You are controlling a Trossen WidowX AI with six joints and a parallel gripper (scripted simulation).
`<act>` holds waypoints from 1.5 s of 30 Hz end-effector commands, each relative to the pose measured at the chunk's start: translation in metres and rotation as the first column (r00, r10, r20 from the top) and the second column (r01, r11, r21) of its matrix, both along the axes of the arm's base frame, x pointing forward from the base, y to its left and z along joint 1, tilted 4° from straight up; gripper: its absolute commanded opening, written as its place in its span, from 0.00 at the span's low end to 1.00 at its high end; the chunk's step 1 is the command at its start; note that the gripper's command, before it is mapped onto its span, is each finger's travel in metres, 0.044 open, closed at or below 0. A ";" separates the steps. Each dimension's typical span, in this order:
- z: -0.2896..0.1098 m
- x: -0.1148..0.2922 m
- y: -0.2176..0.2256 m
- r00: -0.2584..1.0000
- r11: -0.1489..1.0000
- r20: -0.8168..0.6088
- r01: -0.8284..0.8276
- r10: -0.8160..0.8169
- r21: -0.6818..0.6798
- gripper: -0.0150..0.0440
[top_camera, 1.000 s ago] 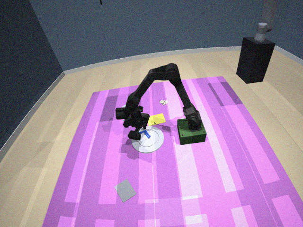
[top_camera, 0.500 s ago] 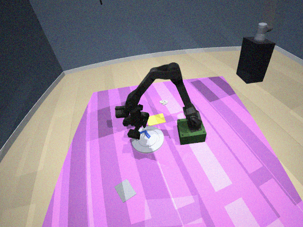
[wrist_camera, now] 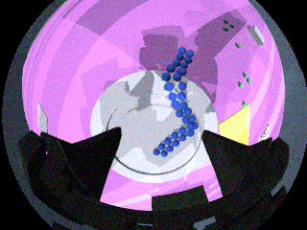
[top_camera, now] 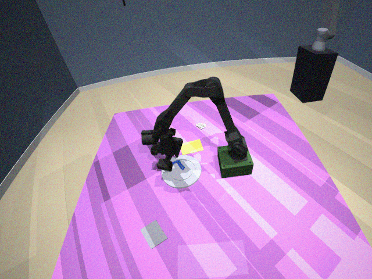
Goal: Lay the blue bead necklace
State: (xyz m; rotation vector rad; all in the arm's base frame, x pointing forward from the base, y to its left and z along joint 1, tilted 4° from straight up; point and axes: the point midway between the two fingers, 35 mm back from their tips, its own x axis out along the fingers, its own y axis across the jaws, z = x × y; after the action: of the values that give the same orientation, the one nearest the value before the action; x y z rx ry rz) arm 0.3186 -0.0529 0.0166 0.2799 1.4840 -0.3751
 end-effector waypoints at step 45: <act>-0.003 -0.039 0.022 -0.326 -0.321 -0.128 -0.945 0.937 0.057 0.46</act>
State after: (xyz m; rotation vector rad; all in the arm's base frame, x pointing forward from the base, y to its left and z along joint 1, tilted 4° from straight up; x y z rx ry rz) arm 0.2814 -0.0296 0.0234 -1.2095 1.2626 1.0663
